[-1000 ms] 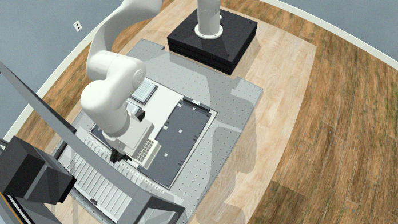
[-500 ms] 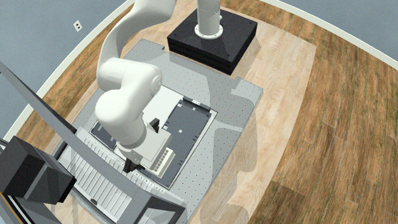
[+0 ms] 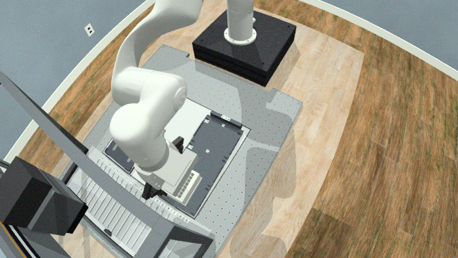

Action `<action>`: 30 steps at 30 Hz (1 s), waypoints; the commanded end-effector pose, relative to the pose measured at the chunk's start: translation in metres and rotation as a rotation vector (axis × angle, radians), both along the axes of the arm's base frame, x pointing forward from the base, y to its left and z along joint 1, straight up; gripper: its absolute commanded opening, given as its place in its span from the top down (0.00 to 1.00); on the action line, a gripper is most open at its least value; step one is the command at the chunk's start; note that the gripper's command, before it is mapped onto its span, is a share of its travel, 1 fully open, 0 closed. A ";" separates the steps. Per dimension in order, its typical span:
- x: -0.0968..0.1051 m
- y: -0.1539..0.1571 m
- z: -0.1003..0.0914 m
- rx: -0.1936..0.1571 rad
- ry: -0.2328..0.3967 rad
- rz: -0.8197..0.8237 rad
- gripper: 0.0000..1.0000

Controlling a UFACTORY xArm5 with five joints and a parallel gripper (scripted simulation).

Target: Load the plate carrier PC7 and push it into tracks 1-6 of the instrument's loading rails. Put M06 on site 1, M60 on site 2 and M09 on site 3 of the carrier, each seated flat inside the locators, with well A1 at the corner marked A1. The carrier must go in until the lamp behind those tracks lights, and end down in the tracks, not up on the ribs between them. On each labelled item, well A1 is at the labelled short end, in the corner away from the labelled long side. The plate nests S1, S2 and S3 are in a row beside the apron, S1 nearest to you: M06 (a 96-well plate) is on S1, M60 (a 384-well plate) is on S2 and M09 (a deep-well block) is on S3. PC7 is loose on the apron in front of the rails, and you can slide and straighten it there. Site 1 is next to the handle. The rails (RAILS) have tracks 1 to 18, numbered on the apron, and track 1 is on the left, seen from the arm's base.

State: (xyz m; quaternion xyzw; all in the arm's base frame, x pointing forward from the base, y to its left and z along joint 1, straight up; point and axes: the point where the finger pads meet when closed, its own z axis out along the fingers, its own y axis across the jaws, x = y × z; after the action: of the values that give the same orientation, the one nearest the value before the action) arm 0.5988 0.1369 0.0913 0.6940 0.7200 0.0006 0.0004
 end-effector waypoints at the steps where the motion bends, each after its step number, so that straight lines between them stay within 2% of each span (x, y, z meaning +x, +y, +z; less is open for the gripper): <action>1: 0.001 0.000 0.002 0.007 -0.004 0.000 1.00; 30: 0.001 0.001 -0.039 0.007 -0.004 0.000 1.00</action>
State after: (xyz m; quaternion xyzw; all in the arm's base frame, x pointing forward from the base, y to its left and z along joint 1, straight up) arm 0.5987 0.1371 0.0558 0.6939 0.7200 0.0006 0.0004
